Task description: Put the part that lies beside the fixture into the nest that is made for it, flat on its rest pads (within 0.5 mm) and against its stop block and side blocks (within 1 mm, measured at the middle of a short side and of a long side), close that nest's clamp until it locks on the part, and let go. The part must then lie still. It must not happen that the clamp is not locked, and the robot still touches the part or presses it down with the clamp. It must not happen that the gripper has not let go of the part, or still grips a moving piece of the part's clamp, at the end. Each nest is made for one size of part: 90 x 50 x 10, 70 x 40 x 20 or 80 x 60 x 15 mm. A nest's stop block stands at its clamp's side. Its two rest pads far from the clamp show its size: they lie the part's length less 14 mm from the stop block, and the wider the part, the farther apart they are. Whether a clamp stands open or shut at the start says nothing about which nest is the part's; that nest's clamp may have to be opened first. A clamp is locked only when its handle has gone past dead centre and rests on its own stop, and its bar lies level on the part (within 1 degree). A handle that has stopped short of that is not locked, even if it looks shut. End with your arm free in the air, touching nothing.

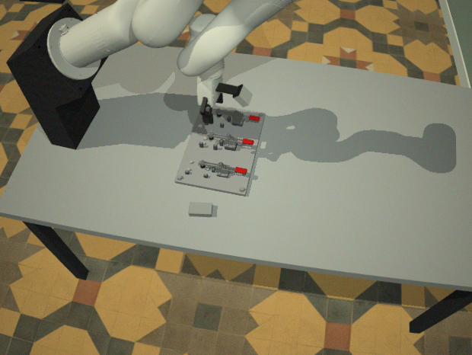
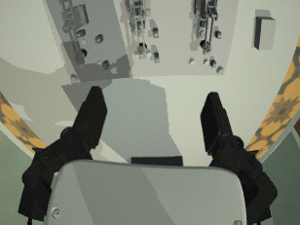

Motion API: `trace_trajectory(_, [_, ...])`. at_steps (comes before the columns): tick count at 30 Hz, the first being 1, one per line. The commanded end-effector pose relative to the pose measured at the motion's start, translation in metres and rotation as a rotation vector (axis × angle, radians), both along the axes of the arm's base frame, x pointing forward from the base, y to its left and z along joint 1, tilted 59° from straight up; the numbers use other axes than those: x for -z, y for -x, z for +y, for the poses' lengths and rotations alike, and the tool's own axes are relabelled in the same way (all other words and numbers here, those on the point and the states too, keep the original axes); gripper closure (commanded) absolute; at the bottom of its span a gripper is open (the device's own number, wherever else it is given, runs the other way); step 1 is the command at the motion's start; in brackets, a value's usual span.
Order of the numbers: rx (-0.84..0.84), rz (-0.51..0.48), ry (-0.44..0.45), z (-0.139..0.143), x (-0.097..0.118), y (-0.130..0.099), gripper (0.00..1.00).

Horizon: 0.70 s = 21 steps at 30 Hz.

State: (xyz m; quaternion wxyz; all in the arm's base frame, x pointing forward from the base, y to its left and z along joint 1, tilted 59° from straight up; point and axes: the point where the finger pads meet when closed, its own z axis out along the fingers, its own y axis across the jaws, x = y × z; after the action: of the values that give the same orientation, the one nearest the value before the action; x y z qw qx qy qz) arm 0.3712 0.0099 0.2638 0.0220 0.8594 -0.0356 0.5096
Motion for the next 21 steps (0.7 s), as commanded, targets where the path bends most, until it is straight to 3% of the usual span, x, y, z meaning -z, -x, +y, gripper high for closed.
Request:
trace_trajectory(1, [-0.076, 0.035, 0.023, 0.0135, 0.0132, 0.0178, 0.0])
trace_trajectory(19, [-0.087, 0.04, 0.028, 0.015, 0.0154, 0.0204, 0.0])
trace_trajectory(20, [-0.087, 0.04, 0.028, 0.015, 0.0154, 0.0204, 1.0])
trace_trajectory(21, [-0.087, 0.04, 0.028, 0.015, 0.0154, 0.0204, 1.0])
